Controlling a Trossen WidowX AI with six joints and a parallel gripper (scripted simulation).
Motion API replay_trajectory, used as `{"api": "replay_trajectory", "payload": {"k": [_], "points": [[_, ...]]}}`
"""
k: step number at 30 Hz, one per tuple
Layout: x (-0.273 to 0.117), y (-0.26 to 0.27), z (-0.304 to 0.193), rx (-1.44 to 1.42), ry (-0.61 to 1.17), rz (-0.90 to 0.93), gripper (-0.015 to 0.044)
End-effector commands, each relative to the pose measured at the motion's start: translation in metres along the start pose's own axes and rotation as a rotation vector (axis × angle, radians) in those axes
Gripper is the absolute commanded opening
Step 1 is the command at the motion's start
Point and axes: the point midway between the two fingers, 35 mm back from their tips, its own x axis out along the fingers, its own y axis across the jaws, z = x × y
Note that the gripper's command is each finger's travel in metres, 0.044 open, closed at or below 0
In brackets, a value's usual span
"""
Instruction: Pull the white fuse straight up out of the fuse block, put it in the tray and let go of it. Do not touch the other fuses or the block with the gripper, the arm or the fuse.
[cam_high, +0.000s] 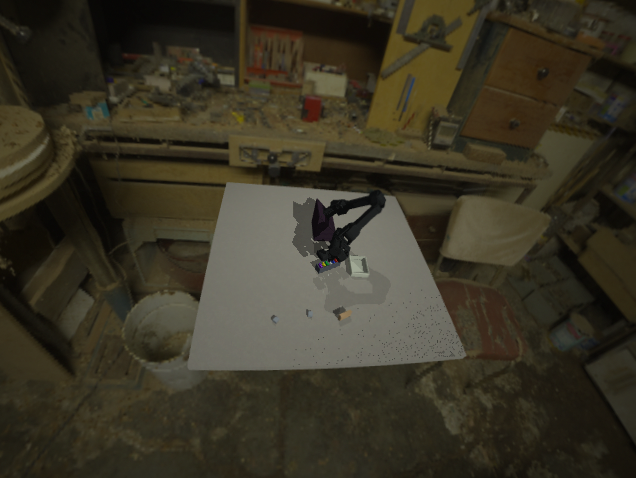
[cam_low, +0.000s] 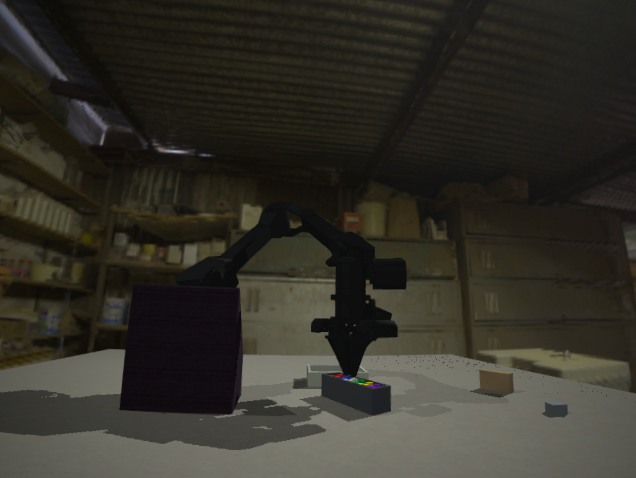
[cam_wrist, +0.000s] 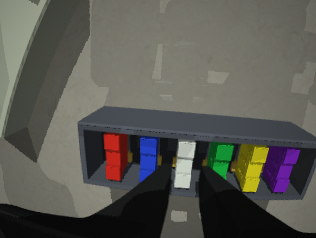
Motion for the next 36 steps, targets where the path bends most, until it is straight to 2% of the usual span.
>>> {"api": "replay_trajectory", "payload": {"k": [1, 17, 28, 36], "points": [[0.0016, 0.0004, -0.0001, 0.003, -0.002, 0.002, 0.0074], [0.0115, 0.0005, -0.0001, 0.003, -0.002, 0.002, 0.0074], [0.0102, 0.0003, -0.0004, 0.001, 0.0, 0.001, 0.0001], [0.0081, 0.0002, -0.0003, 0.001, 0.0, 0.001, 0.0]]}}
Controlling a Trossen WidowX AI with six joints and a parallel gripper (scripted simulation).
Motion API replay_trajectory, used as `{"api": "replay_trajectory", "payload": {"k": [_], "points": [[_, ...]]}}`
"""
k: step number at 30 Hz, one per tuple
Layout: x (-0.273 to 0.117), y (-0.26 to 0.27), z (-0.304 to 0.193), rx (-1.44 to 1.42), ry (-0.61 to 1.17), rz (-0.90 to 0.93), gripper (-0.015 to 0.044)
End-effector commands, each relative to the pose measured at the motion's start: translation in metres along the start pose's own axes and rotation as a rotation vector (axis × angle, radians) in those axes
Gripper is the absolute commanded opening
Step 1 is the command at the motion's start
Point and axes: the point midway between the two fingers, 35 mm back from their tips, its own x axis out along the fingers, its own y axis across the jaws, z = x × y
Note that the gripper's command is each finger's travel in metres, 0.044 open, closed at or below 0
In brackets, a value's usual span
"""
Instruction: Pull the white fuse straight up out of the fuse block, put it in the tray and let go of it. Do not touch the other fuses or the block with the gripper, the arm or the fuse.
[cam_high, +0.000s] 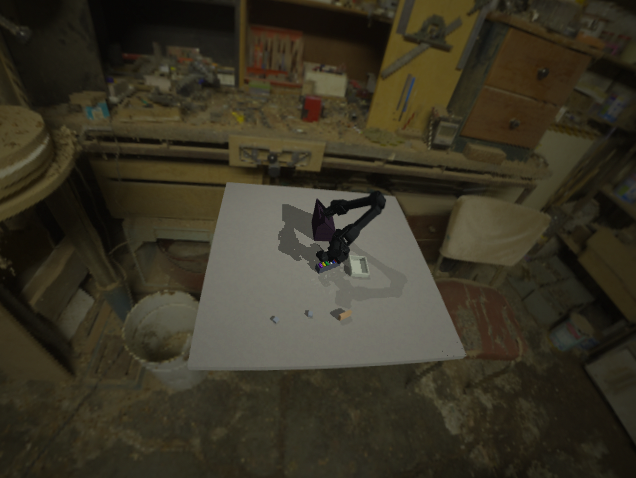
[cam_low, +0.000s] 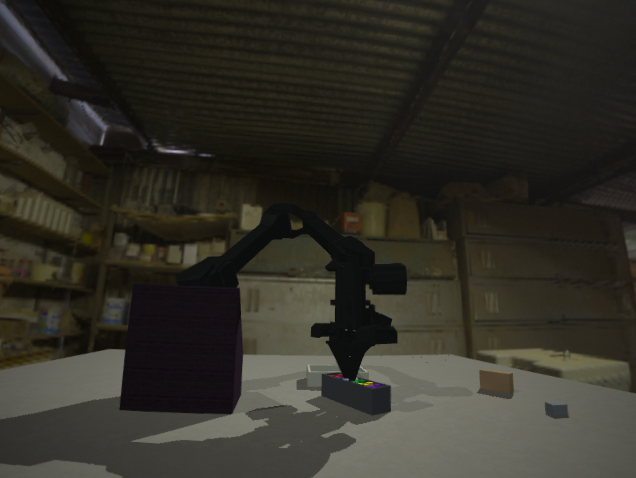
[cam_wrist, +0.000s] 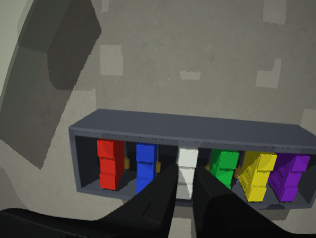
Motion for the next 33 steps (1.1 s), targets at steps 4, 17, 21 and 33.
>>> {"api": "replay_trajectory", "payload": {"k": [4, 17, 21, 33], "points": [[-0.003, 0.0, 0.0, -0.002, 0.0, 0.0, 0.0], [-0.01, 0.0, 0.0, -0.002, 0.0, -0.001, 0.0], [-0.012, -0.001, 0.0, -0.002, 0.0, -0.001, 0.0], [-0.018, -0.001, 0.001, -0.001, 0.0, -0.001, 0.0]]}}
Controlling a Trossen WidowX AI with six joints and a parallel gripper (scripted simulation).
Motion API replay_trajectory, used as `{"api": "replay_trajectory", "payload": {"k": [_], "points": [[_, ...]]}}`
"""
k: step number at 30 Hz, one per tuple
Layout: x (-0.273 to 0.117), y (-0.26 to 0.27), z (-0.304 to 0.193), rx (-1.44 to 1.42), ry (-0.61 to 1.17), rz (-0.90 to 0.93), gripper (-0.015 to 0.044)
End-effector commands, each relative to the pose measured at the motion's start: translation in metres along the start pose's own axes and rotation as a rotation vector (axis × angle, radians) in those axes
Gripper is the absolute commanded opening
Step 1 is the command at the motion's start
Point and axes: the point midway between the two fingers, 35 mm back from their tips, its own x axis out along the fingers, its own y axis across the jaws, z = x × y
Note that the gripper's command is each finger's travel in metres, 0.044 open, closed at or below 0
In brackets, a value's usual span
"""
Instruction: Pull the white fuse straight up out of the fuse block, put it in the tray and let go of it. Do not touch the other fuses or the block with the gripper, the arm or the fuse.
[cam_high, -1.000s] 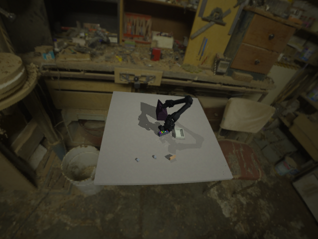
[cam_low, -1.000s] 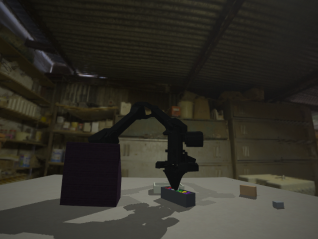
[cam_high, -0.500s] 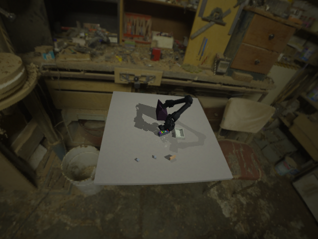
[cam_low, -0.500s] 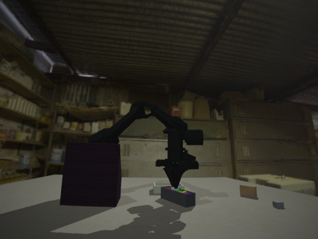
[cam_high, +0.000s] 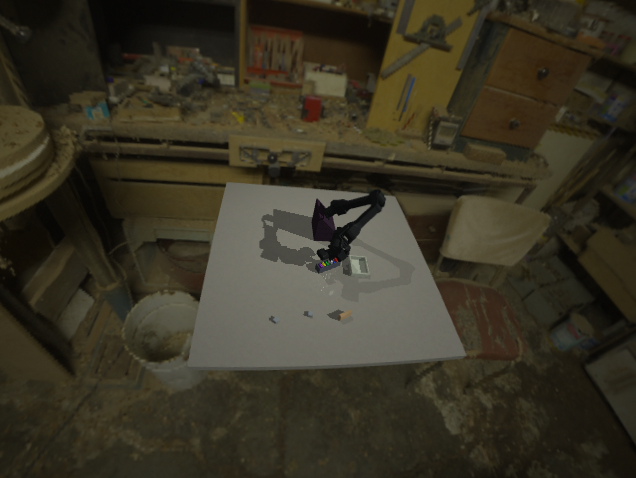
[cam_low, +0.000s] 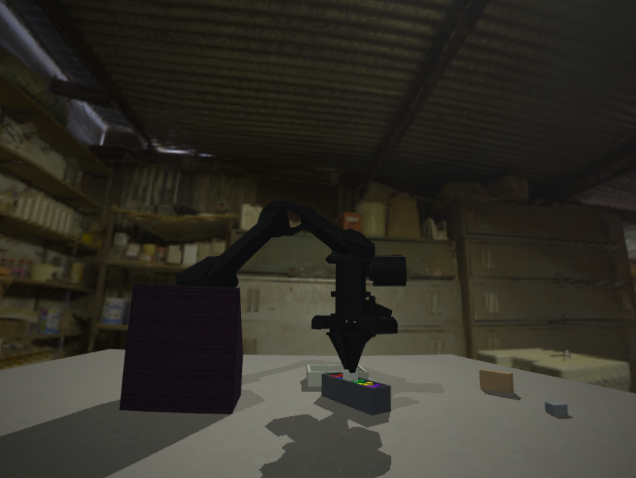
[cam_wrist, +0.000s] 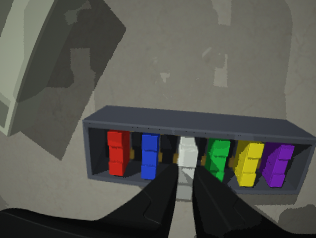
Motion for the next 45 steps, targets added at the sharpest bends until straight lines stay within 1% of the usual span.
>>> {"api": "replay_trajectory", "payload": {"k": [1, 39, 45], "points": [[-0.002, 0.0, 0.0, -0.003, 0.002, -0.002, 0.0], [-0.021, 0.0, 0.0, -0.002, 0.001, -0.001, 0.0], [-0.029, 0.0, 0.0, -0.001, 0.001, -0.002, 0.0]]}}
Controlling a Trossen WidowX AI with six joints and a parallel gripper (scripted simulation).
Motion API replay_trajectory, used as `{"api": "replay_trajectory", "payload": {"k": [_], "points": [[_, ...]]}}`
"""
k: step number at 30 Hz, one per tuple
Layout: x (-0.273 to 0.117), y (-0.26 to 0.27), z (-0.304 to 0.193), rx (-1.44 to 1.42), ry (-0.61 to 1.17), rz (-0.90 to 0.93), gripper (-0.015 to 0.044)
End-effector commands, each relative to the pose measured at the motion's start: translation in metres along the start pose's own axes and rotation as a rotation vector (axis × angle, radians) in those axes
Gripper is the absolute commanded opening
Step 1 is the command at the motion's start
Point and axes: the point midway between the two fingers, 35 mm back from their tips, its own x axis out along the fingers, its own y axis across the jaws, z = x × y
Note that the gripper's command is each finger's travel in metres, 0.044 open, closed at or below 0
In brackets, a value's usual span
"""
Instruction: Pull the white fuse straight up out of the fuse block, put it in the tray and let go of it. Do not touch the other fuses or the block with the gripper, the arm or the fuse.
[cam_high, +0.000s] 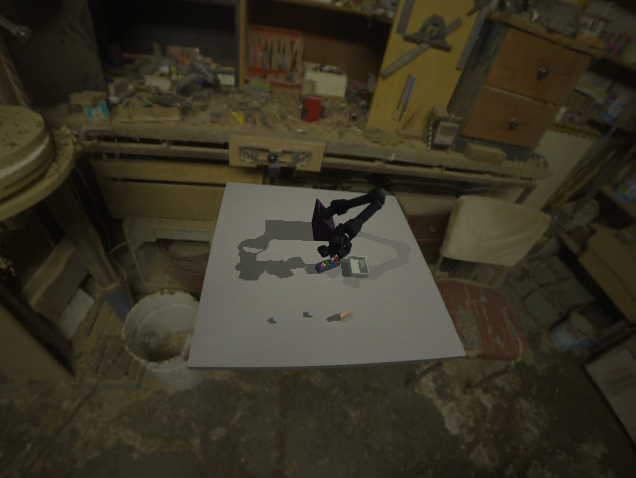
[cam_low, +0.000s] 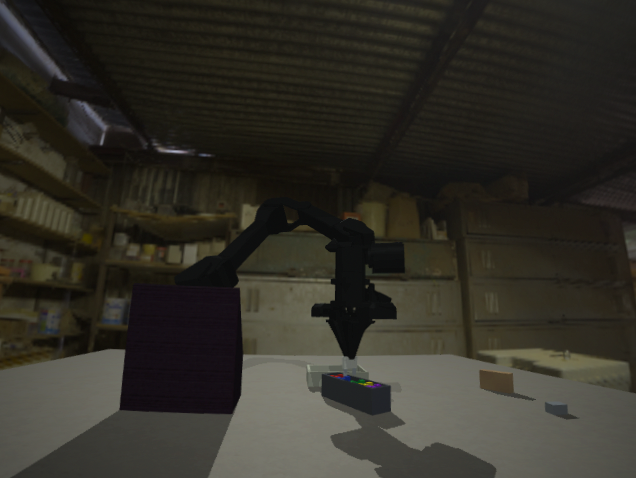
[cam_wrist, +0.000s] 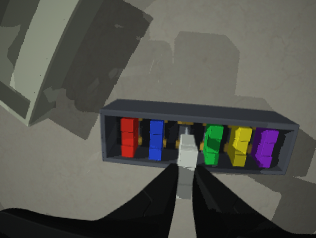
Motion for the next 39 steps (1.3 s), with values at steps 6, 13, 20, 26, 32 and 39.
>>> {"api": "replay_trajectory", "payload": {"k": [6, 13, 20, 26, 32, 39], "points": [[-0.015, -0.001, 0.0, -0.003, 0.0, -0.004, 0.0], [-0.02, 0.003, 0.003, -0.003, 0.001, -0.006, 0.0], [-0.02, 0.041, 0.034, -0.002, 0.005, -0.017, 0.0], [-0.02, 0.081, 0.056, -0.002, 0.003, -0.017, 0.0], [-0.02, 0.124, 0.072, -0.004, -0.001, -0.007, 0.0], [-0.021, 0.151, 0.079, -0.004, -0.005, 0.003, 0.0]]}}
